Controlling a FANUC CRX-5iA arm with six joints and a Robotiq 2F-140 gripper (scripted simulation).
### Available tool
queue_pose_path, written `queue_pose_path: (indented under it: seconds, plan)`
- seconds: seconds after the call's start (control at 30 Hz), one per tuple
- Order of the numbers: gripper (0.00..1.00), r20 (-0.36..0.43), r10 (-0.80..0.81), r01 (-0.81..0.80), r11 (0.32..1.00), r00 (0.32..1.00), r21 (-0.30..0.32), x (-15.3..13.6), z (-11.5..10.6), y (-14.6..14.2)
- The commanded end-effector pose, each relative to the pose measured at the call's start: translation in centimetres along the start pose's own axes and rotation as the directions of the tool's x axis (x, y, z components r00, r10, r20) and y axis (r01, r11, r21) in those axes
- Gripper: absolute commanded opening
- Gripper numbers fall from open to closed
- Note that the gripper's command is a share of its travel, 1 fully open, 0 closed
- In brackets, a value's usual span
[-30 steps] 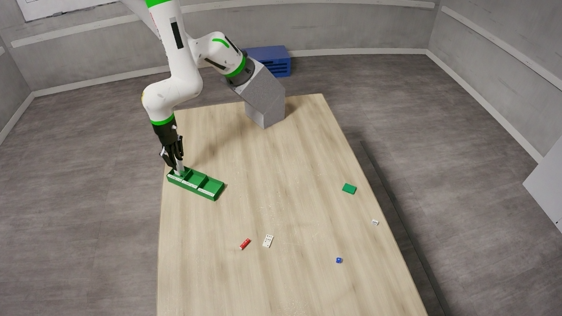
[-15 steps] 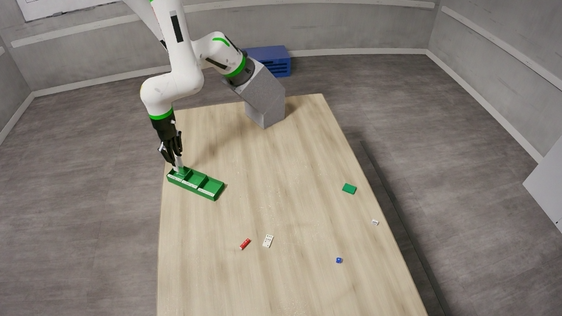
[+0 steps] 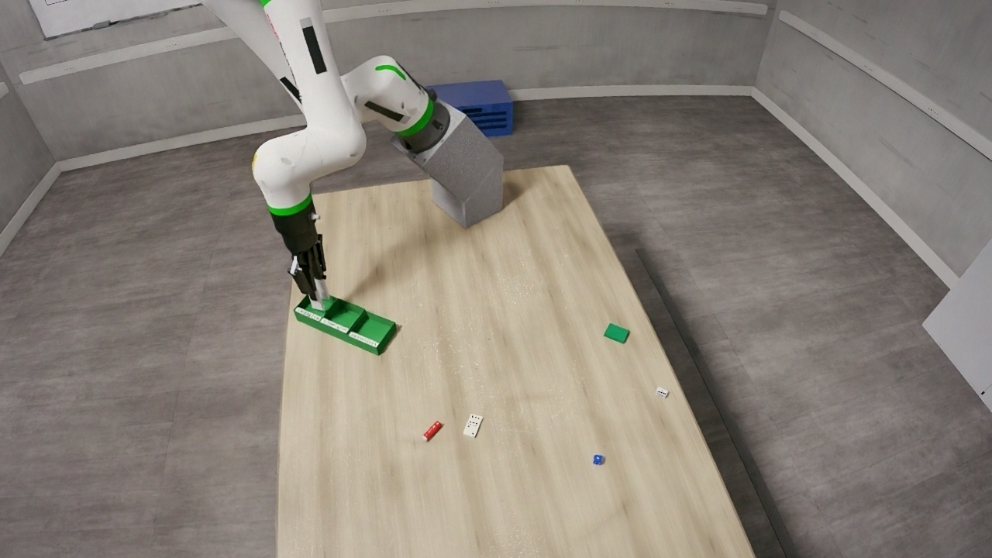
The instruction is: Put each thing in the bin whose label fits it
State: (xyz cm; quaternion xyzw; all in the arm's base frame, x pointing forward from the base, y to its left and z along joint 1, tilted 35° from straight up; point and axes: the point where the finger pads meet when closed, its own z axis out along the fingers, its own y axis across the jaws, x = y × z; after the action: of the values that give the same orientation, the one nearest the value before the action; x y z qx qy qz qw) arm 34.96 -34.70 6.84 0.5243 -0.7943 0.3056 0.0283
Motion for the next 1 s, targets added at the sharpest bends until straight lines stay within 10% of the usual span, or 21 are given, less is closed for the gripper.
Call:
queue_pose_path:
  seconds: [0.0, 0.4, 0.97]
  plan:
    - [0.26, 0.003, -0.156, 0.156, 0.988, 0.988, -0.004, -2.7, -0.1, -1.9]
    - [0.26, -0.001, -0.469, 0.469, 0.883, 0.883, 0.007, -9.6, -0.3, -6.6]
    - [0.26, -0.010, -0.859, 0.859, 0.512, 0.512, 0.010, -19.9, -0.7, -13.6]
